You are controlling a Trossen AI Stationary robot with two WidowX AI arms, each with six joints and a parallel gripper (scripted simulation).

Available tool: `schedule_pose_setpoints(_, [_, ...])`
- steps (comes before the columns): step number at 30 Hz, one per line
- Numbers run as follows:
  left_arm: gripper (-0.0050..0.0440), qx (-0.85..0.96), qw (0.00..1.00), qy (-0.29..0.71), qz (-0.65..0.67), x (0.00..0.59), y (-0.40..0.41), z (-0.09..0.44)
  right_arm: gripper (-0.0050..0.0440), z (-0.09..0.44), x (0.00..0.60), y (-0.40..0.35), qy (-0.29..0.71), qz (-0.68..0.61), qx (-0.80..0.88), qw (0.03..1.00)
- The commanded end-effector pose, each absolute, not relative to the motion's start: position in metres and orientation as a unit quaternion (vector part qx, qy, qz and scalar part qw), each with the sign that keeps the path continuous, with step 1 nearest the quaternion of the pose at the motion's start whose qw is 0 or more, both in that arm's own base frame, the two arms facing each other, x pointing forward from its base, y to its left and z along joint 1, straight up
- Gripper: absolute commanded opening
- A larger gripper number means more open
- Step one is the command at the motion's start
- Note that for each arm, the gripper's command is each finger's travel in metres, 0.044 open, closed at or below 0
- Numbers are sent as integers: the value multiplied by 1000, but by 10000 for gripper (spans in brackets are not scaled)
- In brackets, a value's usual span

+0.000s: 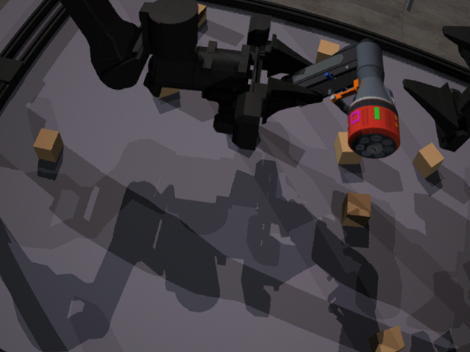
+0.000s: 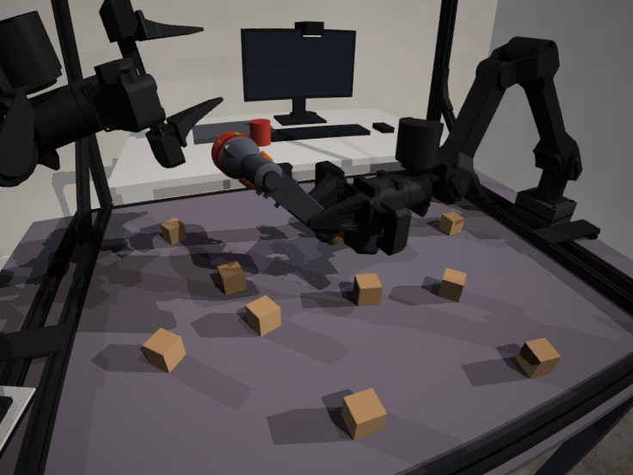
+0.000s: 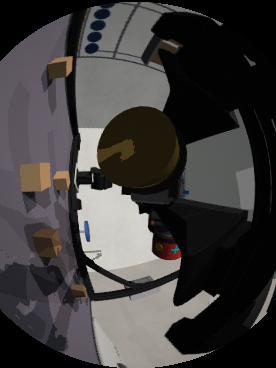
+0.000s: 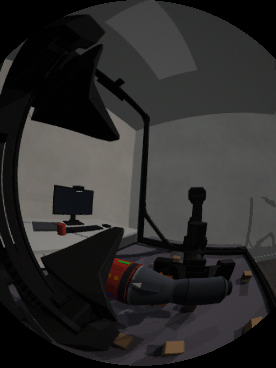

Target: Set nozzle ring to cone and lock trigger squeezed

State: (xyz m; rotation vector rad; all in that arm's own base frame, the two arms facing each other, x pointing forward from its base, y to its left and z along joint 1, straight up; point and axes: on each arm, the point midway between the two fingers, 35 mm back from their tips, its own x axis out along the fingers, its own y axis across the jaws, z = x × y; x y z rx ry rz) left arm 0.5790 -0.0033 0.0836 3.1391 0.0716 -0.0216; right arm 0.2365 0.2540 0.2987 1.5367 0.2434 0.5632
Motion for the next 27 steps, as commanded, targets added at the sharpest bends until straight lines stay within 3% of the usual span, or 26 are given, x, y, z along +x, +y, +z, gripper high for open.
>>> schedule_pose_setpoints(1, [0, 1000, 0, 23, 0, 579, -3, 87, 400, 289, 231, 260, 124, 247, 712, 646])
schedule_pose_setpoints(16, [0, 1000, 0, 23, 0, 579, -3, 87, 400, 281, 218, 273, 160, 243, 789, 542])
schedule_pose_setpoints(27, [0, 1000, 0, 23, 0, 579, -3, 87, 400, 239, 188, 282, 194, 222, 755, 586])
